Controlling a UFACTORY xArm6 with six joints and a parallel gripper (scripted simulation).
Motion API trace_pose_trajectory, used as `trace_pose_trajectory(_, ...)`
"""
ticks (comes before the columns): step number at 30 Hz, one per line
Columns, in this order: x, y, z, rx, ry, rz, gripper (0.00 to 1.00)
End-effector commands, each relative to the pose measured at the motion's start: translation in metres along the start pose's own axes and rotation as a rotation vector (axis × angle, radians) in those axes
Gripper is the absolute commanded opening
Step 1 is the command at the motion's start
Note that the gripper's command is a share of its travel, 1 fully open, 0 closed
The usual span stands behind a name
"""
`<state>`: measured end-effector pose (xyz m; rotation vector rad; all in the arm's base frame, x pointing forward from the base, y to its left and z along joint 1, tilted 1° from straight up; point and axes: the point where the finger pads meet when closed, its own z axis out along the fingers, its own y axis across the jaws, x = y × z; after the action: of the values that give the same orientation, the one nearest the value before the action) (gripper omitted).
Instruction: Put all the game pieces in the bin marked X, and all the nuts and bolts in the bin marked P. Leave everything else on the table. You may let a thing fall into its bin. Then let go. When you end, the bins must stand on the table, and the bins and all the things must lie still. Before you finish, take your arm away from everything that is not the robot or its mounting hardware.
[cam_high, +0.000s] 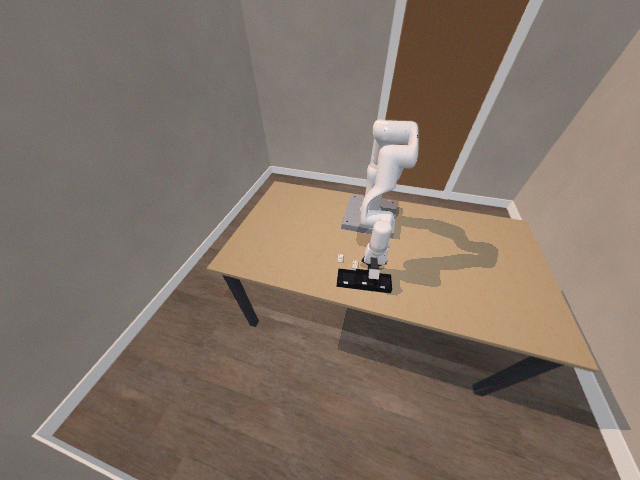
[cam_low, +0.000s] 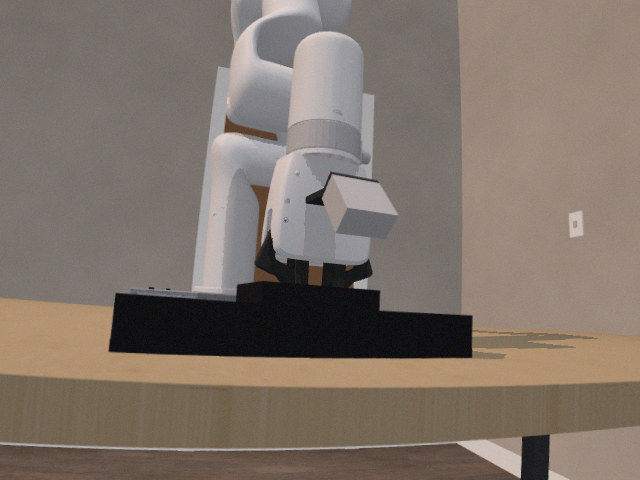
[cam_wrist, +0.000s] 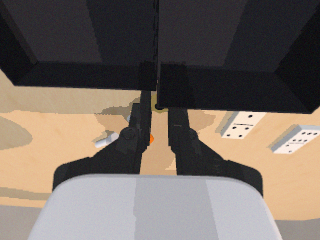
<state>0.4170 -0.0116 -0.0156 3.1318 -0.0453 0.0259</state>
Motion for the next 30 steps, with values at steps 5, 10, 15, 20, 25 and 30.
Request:
trace_pose_trajectory(5, 0.001, 0.0, -0.008, 0.0, 0.004, 0.0, 0.0)
trace_pose_trajectory(10, 0.001, 0.0, -0.024, 0.0, 0.004, 0.0, 0.0)
trace_pose_trajectory(15, 0.001, 0.0, -0.034, 0.0, 0.004, 0.0, 0.0)
trace_pose_trajectory(20, 0.001, 0.0, -0.051, 0.0, 0.004, 0.0, 0.0)
trace_pose_trajectory(25, 0.001, 0.0, -0.061, 0.0, 0.004, 0.0, 0.0)
trace_pose_trajectory(30, 0.001, 0.0, -0.061, 0.0, 0.004, 0.0, 0.0)
